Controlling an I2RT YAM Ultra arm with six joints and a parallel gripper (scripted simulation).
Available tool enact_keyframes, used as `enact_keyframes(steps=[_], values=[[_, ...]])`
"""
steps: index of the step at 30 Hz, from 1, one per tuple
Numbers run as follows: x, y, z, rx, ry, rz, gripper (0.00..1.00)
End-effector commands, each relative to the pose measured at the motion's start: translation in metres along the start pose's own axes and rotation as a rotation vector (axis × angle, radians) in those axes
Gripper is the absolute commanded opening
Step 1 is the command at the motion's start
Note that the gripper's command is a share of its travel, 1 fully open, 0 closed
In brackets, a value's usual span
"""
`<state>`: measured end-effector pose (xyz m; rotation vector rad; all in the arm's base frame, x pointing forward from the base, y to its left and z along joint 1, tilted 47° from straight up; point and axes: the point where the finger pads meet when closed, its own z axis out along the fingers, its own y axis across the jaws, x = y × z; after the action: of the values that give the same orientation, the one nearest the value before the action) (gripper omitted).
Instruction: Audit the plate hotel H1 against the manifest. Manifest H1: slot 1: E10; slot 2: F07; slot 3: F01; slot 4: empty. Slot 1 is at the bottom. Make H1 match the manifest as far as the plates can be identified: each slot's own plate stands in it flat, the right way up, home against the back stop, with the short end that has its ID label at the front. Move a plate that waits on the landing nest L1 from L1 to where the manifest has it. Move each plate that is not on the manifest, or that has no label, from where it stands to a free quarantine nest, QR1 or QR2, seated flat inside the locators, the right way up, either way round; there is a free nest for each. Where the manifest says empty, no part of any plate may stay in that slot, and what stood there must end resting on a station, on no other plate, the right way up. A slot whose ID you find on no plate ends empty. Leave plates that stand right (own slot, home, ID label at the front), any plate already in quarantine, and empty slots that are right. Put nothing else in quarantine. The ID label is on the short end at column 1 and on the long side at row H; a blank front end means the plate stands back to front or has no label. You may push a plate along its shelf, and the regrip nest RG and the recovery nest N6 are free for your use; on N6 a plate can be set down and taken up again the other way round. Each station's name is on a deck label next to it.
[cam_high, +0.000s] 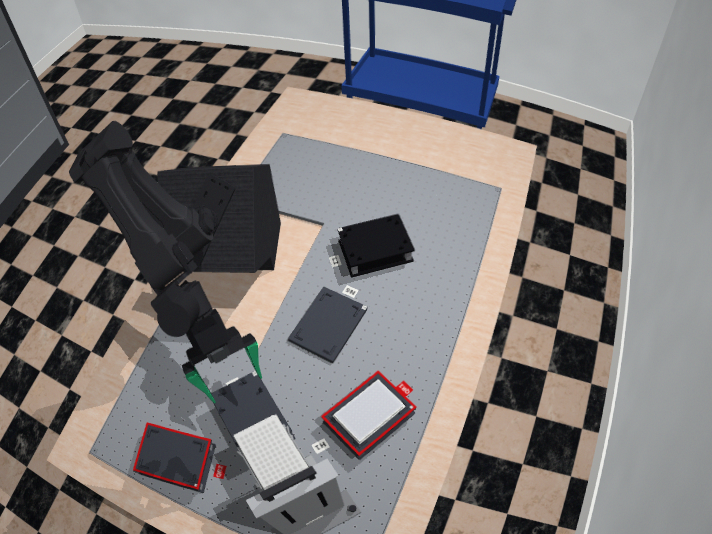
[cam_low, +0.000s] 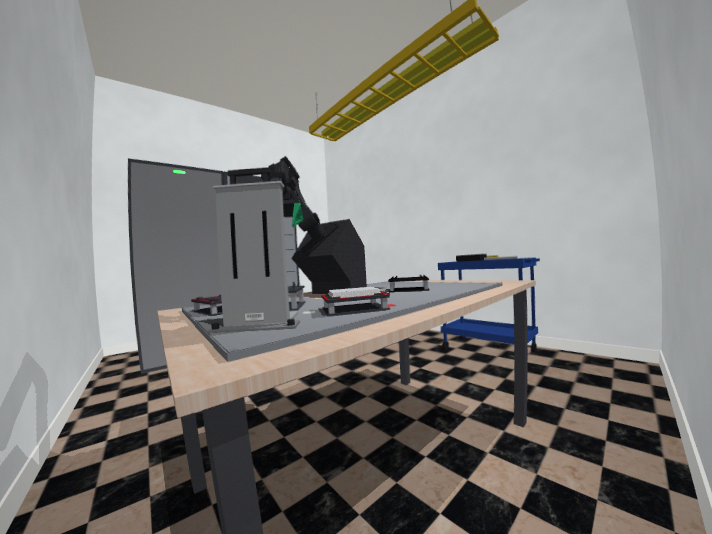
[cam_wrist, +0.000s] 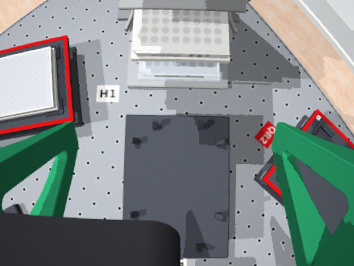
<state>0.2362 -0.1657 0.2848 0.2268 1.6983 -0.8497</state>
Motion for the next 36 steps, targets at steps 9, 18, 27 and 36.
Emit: enact_keyframes(steps=[9,18,27,36], values=[[-0.030,-0.004,0.009,0.005,-0.053,0.013,1.00],[-0.038,-0.005,0.017,0.008,-0.052,0.014,1.00],[-0.045,-0.004,0.024,0.006,-0.053,0.013,1.00],[-0.054,-0.004,0.032,0.007,-0.053,0.014,1.00]])
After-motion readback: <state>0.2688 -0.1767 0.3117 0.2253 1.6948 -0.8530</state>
